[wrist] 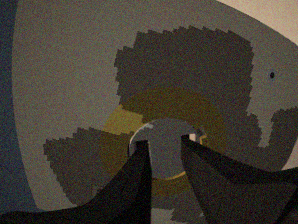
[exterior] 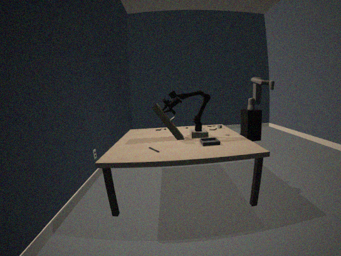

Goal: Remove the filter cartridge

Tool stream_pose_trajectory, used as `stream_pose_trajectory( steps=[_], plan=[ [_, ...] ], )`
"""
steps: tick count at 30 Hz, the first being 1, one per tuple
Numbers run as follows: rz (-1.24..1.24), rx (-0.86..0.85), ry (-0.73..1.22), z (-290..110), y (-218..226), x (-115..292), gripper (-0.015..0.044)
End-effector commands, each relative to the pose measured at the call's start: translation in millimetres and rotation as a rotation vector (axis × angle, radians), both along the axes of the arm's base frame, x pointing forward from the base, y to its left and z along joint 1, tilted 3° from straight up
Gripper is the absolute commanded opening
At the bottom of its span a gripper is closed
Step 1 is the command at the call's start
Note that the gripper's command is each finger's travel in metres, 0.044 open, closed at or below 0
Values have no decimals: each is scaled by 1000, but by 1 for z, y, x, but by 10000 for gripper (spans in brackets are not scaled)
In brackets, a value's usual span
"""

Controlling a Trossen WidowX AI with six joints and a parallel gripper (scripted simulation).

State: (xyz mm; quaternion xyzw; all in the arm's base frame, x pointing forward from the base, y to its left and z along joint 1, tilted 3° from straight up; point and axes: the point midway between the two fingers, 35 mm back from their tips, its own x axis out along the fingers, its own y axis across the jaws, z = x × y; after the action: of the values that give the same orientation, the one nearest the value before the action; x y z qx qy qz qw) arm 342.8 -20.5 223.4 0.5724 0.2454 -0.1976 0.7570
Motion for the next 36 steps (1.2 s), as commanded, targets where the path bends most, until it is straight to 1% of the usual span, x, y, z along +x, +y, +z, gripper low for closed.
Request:
stream_pose_trajectory(
  steps=[1, 14, 20, 36],
  plan=[
    [76, -109, -1, -3, -1, 7, 0],
    [344, -470, 8, -3, -1, 8, 0],
    [282, -388, 6, -4, -1, 9, 0],
    [282, -388, 6, -4, -1, 9, 0]
  ],
)
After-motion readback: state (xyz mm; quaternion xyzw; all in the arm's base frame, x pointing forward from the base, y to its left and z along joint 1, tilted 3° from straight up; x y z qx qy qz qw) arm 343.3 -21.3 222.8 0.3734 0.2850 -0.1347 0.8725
